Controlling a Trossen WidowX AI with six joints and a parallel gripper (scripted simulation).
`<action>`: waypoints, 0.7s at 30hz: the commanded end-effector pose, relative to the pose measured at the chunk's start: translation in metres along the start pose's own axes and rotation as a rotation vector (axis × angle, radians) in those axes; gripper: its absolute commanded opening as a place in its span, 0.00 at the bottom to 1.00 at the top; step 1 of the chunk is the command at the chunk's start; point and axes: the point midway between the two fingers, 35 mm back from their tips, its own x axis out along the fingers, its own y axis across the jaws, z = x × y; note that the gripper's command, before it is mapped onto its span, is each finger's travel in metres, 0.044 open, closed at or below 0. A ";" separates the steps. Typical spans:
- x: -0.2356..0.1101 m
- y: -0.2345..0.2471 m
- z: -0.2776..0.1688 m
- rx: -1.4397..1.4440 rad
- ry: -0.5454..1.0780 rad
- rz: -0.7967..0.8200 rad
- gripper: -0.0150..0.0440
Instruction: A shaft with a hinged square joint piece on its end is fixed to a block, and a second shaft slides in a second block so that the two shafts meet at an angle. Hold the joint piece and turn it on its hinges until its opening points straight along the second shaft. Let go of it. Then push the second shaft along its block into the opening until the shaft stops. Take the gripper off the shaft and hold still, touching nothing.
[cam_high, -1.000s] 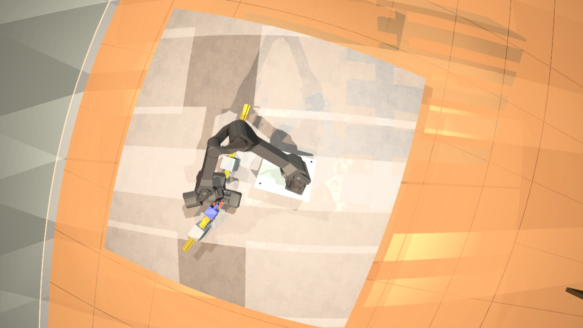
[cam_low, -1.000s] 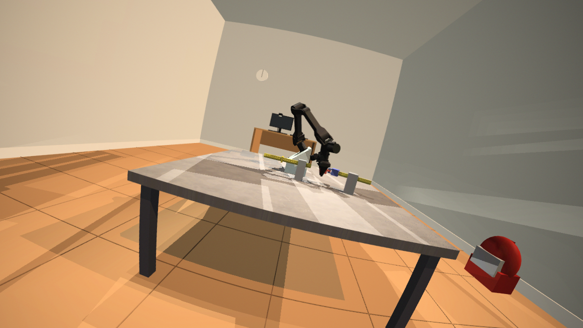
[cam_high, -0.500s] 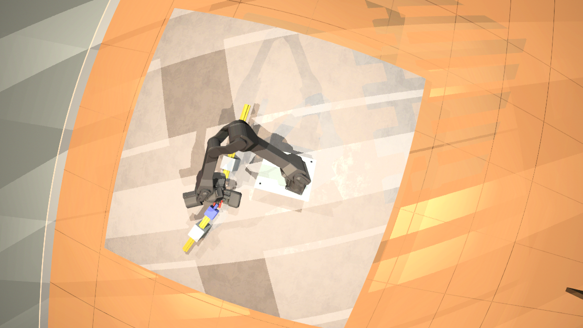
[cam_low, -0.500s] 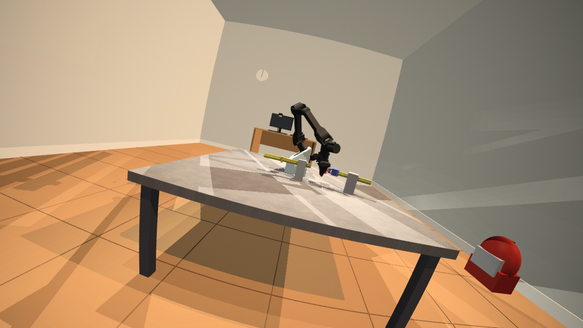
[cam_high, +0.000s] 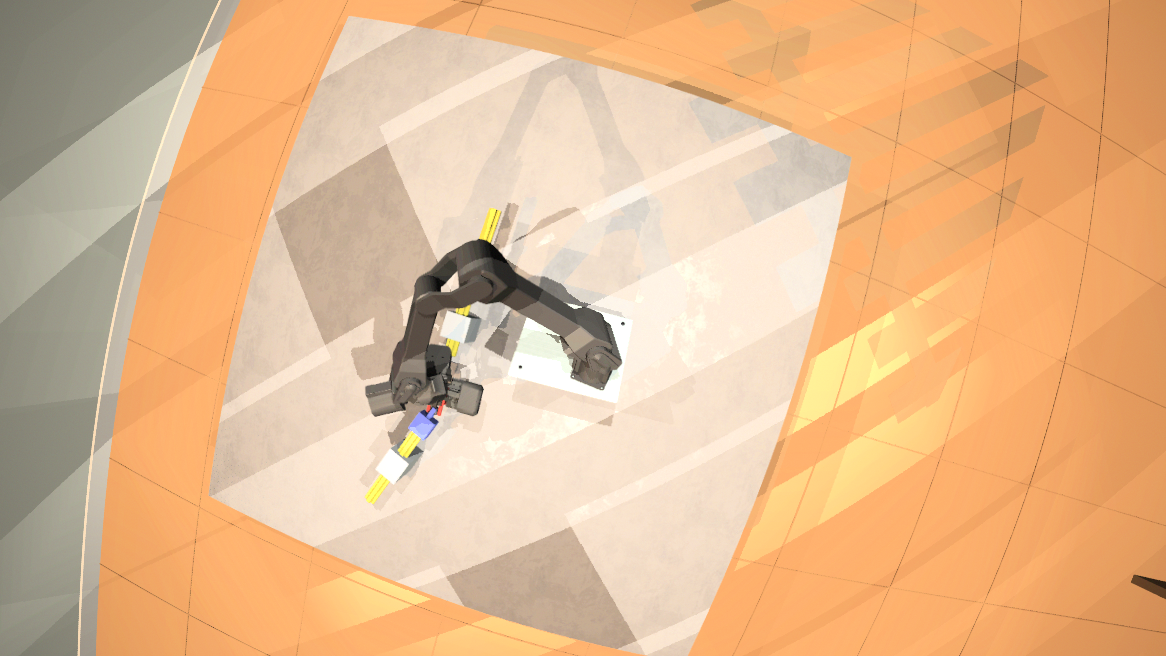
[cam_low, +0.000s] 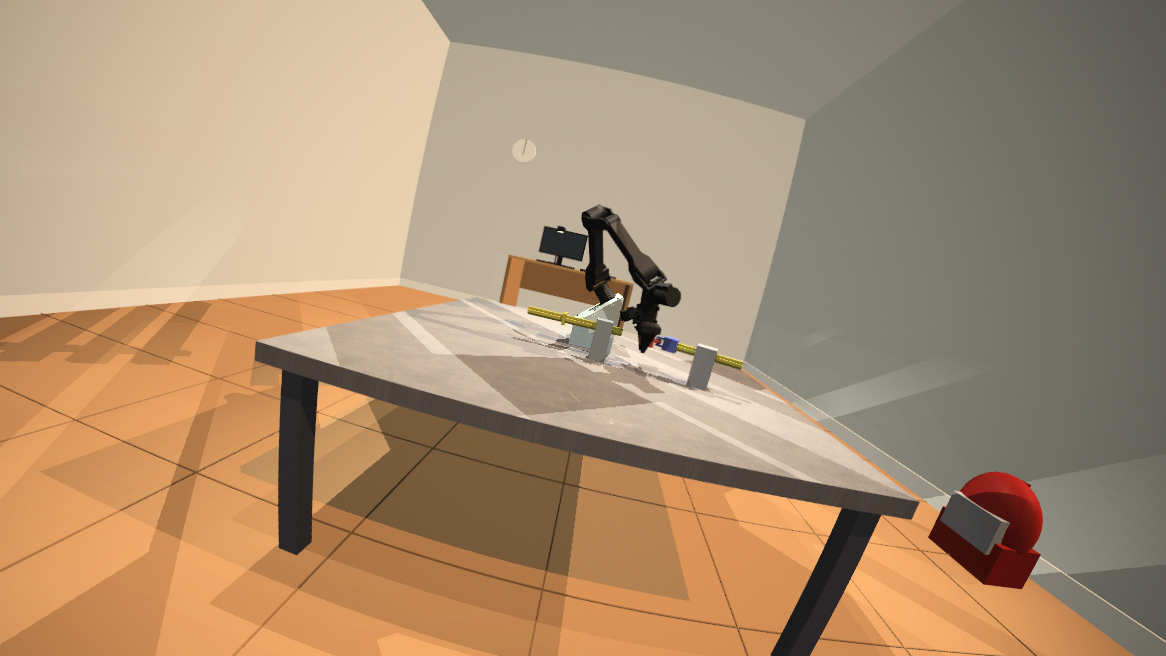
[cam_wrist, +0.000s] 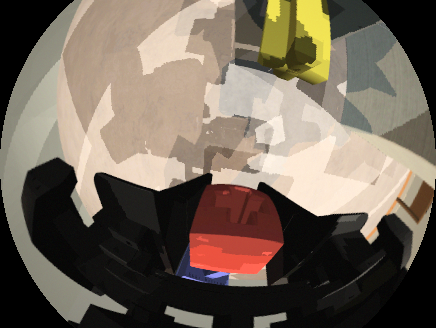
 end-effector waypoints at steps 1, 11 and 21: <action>0.000 0.000 0.000 0.000 0.000 0.000 0.25; -0.004 -0.002 0.000 0.048 -0.078 0.002 0.25; -0.004 -0.002 0.000 0.046 -0.073 0.001 0.25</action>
